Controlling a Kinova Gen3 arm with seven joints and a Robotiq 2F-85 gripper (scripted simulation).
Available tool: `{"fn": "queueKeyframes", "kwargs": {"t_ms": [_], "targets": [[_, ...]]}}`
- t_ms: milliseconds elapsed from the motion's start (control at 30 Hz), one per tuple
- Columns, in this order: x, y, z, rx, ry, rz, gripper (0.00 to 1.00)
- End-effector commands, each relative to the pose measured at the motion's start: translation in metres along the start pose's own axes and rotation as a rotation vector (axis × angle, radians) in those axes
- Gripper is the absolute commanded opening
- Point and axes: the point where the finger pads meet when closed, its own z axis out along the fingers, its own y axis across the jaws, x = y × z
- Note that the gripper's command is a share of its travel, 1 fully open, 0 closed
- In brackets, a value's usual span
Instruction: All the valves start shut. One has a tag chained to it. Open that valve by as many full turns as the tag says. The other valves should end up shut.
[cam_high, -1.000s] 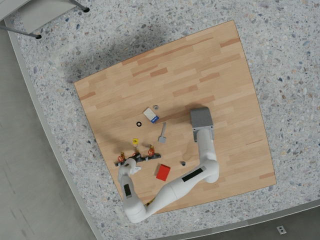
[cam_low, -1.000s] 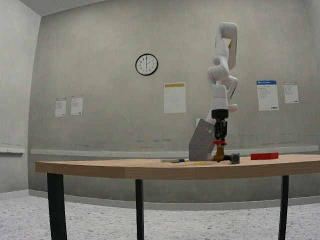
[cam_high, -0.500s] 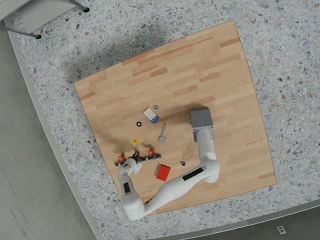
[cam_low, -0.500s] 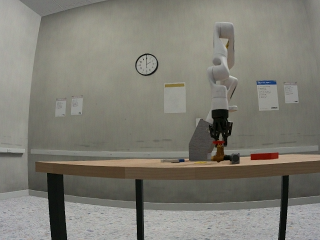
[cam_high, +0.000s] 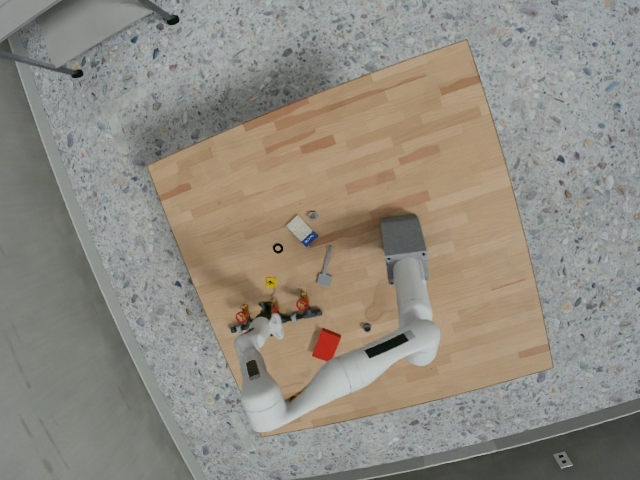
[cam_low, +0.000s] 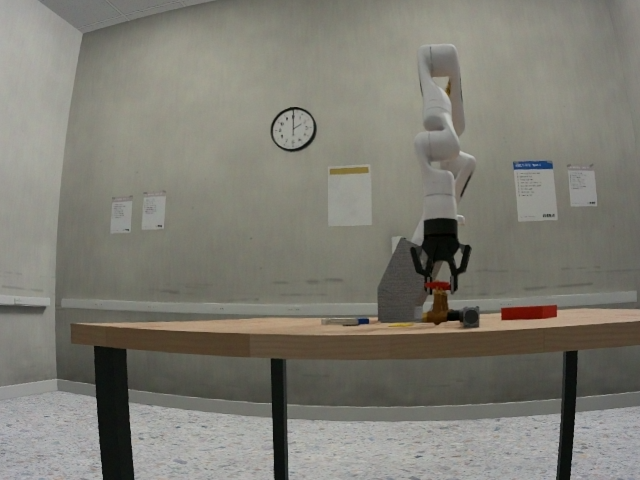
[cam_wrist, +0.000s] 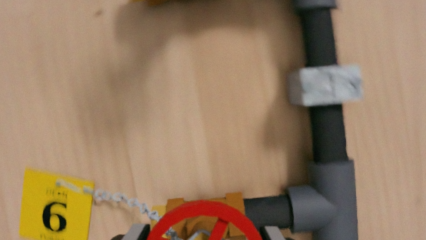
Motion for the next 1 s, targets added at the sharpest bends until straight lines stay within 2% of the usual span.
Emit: {"fn": "queueKeyframes", "kwargs": {"t_ms": [0,467,533,967], "targets": [[-0.0003,-0.0001,-0.0007,-0.013,-0.001,-0.119,0.52],[-0.0003,-0.0001,-0.0007,-0.012,-0.006,-0.872,0.52],[-0.0003,-0.0001,-0.0007,-0.012,-0.006,-0.872,0.52],[-0.0003,-0.0001,-0.0007,-0.01,-0.009,-1.379,0.52]]}}
